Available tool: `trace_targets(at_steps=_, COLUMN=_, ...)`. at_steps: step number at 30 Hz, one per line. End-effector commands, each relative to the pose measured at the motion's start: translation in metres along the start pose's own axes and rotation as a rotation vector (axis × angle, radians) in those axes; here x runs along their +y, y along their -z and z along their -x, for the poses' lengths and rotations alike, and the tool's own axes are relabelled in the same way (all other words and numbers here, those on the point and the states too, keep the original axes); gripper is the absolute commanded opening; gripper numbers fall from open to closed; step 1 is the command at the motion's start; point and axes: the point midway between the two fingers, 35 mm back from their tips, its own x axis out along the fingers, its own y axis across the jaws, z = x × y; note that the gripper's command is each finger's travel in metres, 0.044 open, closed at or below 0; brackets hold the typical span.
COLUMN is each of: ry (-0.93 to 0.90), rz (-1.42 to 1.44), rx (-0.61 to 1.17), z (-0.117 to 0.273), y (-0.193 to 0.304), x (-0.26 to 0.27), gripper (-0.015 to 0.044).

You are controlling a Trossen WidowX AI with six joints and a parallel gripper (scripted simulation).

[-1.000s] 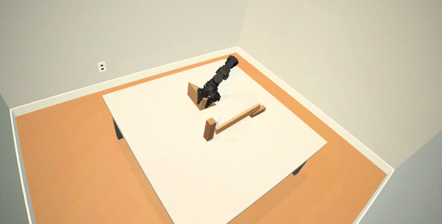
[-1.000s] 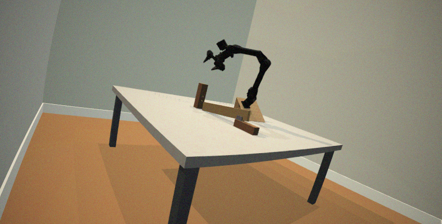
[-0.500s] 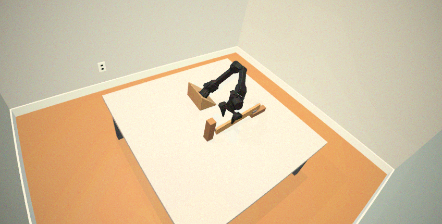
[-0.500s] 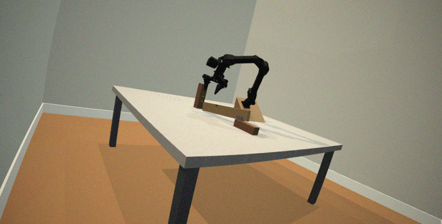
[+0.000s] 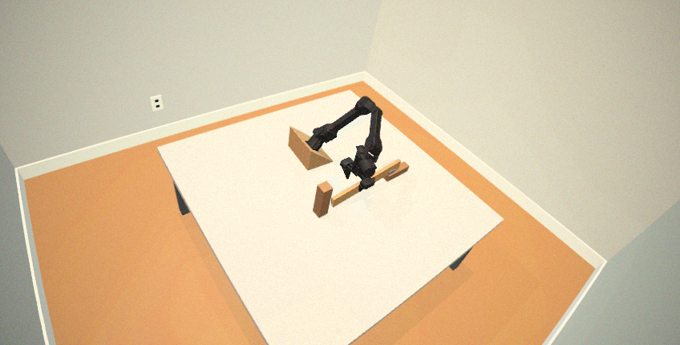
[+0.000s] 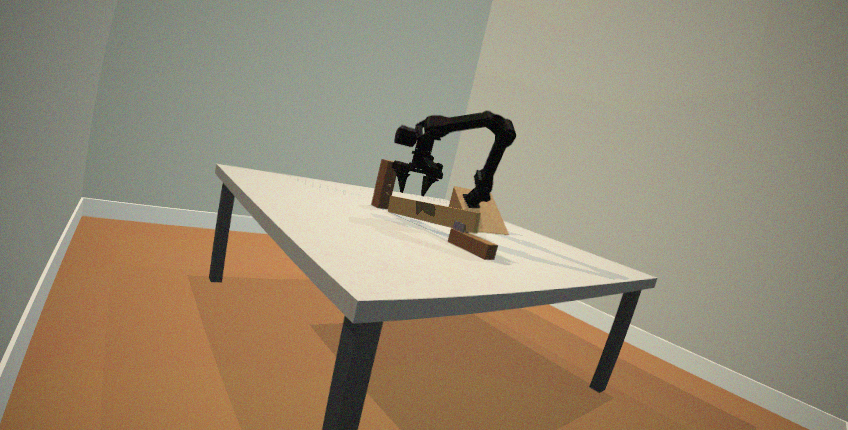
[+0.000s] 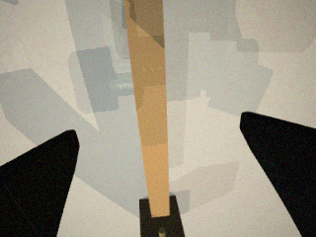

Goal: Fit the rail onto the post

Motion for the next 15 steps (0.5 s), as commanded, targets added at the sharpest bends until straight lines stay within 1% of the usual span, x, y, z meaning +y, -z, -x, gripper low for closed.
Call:
trace_targets(at_steps=1, ry=-0.009, rz=-0.005, rx=-0.007, z=-0.008, y=-0.001, x=0.002, gripper=0.0440)
trace_targets(at_steps=15, ry=-0.008, rz=-0.005, rx=-0.007, z=-0.031, y=-0.001, x=0.001, gripper=0.0440)
